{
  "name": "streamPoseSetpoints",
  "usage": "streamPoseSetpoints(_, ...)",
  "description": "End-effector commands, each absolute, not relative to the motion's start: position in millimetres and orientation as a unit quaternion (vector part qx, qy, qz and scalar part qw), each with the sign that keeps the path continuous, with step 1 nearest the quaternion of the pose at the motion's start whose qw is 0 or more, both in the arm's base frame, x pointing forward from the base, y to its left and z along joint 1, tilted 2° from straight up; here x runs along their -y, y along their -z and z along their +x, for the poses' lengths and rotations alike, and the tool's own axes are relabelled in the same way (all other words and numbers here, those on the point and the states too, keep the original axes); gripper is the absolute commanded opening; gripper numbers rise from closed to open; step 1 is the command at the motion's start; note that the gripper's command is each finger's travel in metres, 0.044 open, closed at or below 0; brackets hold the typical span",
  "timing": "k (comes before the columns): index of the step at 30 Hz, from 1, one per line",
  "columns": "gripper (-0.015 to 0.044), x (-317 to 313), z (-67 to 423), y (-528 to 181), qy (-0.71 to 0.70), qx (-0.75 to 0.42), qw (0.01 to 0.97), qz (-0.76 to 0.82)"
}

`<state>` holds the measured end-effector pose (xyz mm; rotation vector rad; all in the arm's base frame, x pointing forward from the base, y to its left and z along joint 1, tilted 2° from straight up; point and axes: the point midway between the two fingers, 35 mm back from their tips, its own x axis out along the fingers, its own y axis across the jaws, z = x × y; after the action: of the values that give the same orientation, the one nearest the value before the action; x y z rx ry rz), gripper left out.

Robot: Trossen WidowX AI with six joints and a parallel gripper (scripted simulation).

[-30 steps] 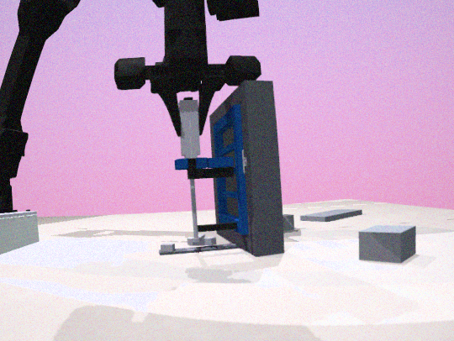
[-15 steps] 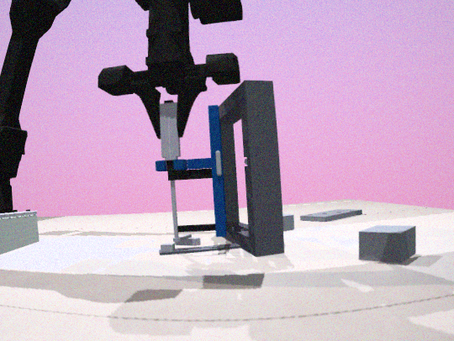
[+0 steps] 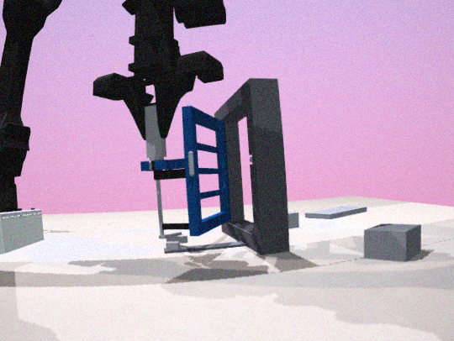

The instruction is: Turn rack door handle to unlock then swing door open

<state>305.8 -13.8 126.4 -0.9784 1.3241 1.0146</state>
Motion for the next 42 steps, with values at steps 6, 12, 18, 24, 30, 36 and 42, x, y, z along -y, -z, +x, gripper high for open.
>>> streamPoseSetpoints(6, 0.0014, 3.6, 291.1, -126.3, -0.382, -0.595, 0.604, -0.368)
streamPoseSetpoints(12, 0.0014, -4.7, 281.1, -126.4, -0.354, -0.612, 0.621, -0.338)
streamPoseSetpoints(18, 0.0014, -13.9, 271.8, -126.6, -0.325, -0.628, 0.636, -0.309)
streamPoseSetpoints(24, 0.0014, -23.4, 263.8, -126.7, -0.297, -0.642, 0.649, -0.279)
streamPoseSetpoints(30, 0.0014, -33.0, 257.1, -126.9, -0.270, -0.654, 0.660, -0.252)
streamPoseSetpoints(36, 0.0014, -42.9, 251.2, -127.2, -0.243, -0.665, 0.670, -0.223)
streamPoseSetpoints(42, 0.0014, -53.3, 246.3, -127.4, -0.215, -0.675, 0.679, -0.195)
